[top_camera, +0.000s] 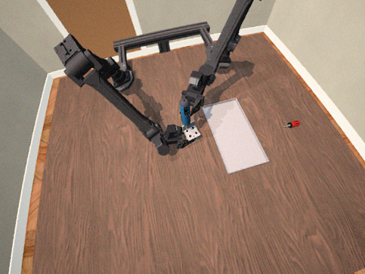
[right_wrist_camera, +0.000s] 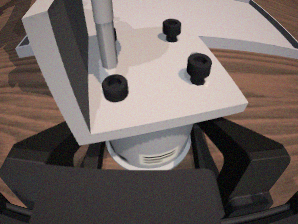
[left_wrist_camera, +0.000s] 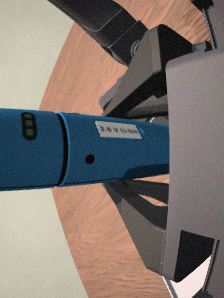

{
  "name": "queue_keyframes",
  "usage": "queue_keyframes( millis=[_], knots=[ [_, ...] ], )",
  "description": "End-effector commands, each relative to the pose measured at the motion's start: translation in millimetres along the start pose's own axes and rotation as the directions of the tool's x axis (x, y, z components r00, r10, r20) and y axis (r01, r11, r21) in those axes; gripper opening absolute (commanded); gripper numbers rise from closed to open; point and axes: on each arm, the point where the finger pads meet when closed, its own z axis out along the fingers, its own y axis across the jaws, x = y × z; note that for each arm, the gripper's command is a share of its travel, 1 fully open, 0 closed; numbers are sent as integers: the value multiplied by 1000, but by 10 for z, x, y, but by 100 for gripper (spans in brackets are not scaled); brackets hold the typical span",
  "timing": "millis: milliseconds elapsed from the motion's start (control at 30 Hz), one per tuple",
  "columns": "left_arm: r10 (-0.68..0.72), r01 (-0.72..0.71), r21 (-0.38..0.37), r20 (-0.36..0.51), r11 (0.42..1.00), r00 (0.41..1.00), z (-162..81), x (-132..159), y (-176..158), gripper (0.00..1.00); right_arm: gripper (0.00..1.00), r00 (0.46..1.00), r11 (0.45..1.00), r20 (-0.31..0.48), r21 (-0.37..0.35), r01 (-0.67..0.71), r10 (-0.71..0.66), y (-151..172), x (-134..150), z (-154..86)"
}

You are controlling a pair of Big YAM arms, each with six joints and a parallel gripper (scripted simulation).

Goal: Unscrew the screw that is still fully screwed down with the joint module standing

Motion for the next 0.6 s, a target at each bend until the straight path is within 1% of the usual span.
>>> queue_keyframes(
  millis=[0, 567],
  knots=[
    [6, -5, -20, 99, 1000, 995, 95, -408, 86, 42, 59, 1000, 1000, 9, 14, 23, -23, -114, -89, 3],
    [7, -5, -20, 102, 1000, 995, 100, -422, 86, 42, 59, 1000, 1000, 9, 14, 23, -23, -114, -89, 3]
  ],
)
